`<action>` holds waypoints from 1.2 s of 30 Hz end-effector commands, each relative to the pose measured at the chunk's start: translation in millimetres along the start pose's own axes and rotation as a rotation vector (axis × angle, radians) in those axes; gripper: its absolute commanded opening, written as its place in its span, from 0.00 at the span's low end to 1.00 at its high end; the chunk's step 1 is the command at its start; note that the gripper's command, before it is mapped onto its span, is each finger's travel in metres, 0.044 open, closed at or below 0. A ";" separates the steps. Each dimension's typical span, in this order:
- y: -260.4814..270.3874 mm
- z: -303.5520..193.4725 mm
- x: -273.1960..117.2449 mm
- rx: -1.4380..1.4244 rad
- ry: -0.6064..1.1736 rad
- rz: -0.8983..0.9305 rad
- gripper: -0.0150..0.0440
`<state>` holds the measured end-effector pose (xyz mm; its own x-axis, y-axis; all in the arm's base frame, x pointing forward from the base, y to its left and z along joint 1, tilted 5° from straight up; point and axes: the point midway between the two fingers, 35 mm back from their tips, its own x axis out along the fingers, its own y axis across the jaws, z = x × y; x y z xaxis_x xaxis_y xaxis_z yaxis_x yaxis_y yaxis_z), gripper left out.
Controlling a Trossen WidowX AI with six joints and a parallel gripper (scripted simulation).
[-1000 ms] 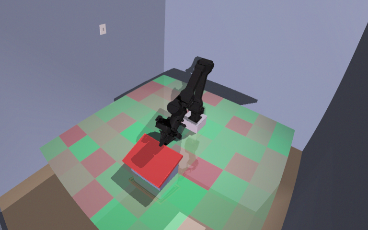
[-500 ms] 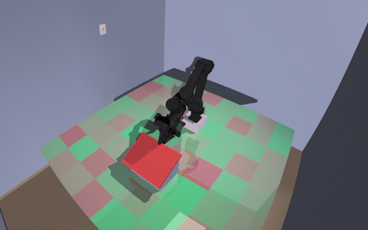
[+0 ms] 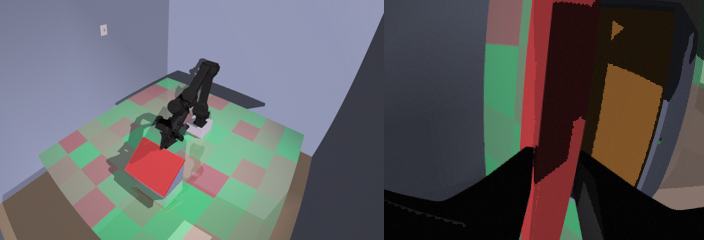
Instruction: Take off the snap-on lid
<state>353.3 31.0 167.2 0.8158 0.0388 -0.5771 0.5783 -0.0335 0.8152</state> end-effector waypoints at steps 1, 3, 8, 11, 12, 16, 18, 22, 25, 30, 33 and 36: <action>10.8 -0.8 -2.5 -0.003 0.004 0.013 0.25; 14.7 -0.9 -2.1 -0.003 0.004 0.013 0.25; 22.4 -0.9 -3.2 -0.003 0.004 0.013 0.25; 25.8 -0.9 -5.4 -0.003 0.004 0.013 0.25; 26.8 -0.9 -6.1 -0.003 0.004 0.013 0.25; 33.2 -0.9 -6.9 -0.003 0.004 0.014 0.25; 37.4 -0.9 -6.2 -0.003 0.004 0.014 0.25; 42.9 -0.9 -7.8 -0.003 0.004 0.014 0.25; 46.8 -0.9 -9.3 -0.003 0.004 0.014 0.25; 52.0 -0.9 -13.1 -0.003 0.004 0.014 0.25; 55.0 -0.9 -15.7 -0.003 0.004 0.014 0.25; 58.0 -0.9 -18.2 -0.003 0.004 0.014 0.25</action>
<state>371.3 29.3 216.4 0.8177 0.0402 -0.5743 0.5755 -0.0320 0.8172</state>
